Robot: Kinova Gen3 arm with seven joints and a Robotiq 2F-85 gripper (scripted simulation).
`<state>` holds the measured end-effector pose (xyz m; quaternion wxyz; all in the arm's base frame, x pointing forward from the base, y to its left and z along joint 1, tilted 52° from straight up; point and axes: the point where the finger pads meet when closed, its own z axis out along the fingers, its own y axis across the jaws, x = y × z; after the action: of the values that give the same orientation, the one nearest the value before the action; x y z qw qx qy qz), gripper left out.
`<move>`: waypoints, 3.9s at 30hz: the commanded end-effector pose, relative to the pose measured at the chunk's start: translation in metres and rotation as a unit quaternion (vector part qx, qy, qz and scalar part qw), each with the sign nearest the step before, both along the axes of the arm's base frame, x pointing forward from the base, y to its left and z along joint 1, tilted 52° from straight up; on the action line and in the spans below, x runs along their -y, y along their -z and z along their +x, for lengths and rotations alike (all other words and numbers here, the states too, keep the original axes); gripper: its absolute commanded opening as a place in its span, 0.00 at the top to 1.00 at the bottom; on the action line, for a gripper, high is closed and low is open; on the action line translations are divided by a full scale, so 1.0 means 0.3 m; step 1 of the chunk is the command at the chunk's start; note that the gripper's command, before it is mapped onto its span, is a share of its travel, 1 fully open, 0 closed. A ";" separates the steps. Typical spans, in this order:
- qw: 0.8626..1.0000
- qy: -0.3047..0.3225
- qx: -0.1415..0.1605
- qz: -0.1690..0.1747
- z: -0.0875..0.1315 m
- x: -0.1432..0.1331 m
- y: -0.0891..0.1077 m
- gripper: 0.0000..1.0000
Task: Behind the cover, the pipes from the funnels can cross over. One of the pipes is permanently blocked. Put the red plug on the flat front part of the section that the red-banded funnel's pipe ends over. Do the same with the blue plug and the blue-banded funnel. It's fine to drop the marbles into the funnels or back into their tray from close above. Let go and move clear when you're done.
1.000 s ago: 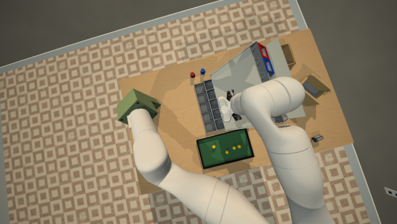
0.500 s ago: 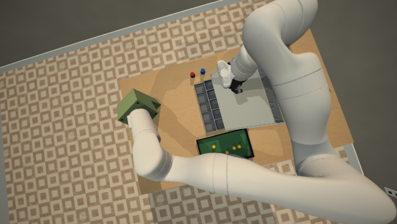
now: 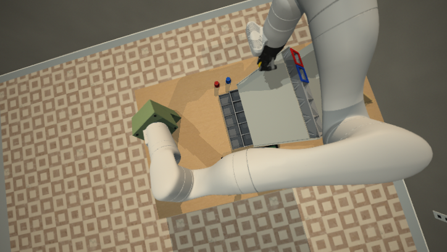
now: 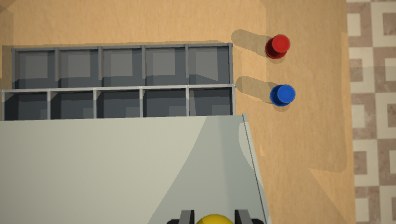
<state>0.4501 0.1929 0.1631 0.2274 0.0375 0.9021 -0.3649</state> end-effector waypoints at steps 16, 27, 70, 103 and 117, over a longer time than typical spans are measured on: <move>1.000 0.007 -0.004 -0.014 0.323 -0.078 -0.135 1.00; 1.000 0.002 0.014 -0.004 0.529 -0.105 -0.228 1.00; 1.000 0.002 0.014 -0.004 0.563 -0.037 -0.164 0.00; 1.000 0.002 0.014 -0.004 0.563 -0.037 -0.164 0.00; 1.000 0.002 0.014 -0.004 0.563 -0.037 -0.164 0.00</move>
<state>0.6194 0.2027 0.2114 0.2389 0.0446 0.8972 -0.3687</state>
